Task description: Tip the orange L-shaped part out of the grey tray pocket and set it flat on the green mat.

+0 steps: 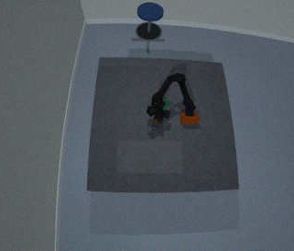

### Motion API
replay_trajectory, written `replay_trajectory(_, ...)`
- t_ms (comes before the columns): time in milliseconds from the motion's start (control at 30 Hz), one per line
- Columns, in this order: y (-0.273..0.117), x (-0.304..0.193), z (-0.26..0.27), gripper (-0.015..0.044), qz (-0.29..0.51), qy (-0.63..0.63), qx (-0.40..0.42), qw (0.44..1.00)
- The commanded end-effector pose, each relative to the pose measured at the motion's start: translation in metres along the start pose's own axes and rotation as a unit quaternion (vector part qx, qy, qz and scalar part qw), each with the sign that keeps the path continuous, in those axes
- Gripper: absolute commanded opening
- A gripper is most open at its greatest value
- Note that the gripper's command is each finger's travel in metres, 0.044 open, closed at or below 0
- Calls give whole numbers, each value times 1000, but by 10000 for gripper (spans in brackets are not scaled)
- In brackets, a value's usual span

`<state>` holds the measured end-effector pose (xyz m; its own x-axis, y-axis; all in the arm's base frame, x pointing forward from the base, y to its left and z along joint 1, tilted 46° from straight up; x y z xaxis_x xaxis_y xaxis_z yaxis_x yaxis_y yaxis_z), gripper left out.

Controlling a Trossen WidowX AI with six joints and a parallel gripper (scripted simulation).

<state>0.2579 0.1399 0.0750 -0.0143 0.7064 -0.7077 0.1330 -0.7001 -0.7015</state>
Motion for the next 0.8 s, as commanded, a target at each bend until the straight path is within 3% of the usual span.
replay_trajectory(0, -3, 0, 0, 0, 0, 1, 0, 1000)
replay_trajectory(767, -38, 1, 0, 0, 2, -2, -1, 1000)
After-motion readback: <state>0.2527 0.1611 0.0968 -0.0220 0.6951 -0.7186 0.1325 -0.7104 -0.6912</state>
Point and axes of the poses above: the point midway between the two fingers, 35 mm back from their tips, its own y axis out along the fingers, its own z axis across the jaws, x = y × z, the point moved 9 cm from there along -y, back along the fingers, and after that the axes turned 8 degrees about -y, right-handed, at the moved point
